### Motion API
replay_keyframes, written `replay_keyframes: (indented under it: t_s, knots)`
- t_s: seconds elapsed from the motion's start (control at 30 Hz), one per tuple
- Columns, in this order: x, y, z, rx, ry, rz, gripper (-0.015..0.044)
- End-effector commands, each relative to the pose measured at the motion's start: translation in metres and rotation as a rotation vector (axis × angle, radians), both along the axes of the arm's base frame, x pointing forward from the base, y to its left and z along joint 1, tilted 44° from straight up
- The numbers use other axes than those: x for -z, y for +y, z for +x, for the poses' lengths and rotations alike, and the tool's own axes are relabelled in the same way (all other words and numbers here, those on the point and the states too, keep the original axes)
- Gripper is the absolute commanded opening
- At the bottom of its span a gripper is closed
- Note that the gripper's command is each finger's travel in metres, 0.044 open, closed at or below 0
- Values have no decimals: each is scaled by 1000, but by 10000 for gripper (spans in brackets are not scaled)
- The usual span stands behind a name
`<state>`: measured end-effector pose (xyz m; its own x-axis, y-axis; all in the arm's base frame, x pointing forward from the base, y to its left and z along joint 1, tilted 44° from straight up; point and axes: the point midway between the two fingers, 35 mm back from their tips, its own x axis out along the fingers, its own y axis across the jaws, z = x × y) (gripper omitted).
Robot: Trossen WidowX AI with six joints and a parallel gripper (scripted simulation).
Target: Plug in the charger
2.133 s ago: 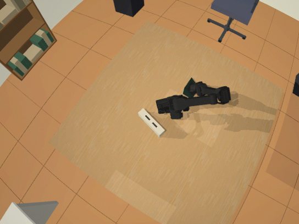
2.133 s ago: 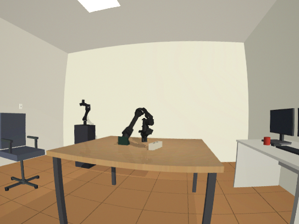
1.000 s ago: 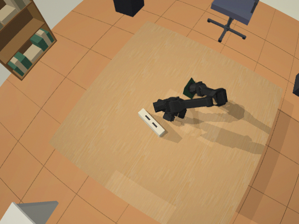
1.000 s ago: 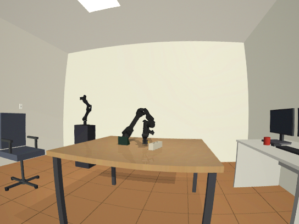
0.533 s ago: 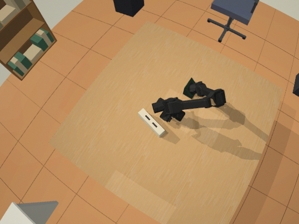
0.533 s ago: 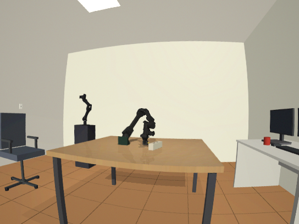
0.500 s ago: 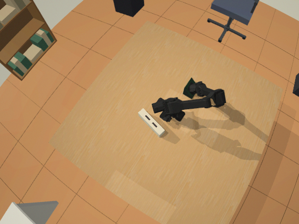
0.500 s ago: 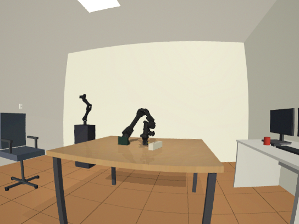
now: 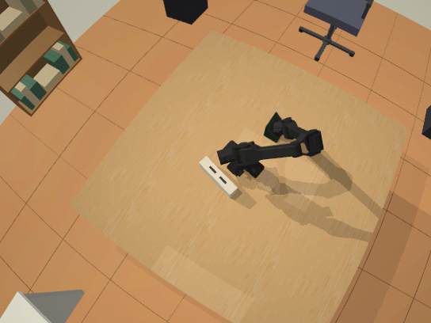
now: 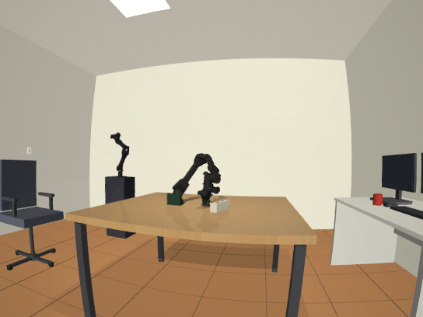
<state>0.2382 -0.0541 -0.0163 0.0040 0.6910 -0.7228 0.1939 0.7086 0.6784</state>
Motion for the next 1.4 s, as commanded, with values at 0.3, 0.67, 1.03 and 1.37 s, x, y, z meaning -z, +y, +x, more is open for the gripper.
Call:
replay_keyframes:
  t_s: [0.3,0.67,1.03,1.37]
  knots:
    - [4,-4,15,23,23,6,0]
    - [7,-7,26,39,38,7,0]
    - [9,-10,38,55,53,8,0]
    - [11,-10,47,65,64,10,0]
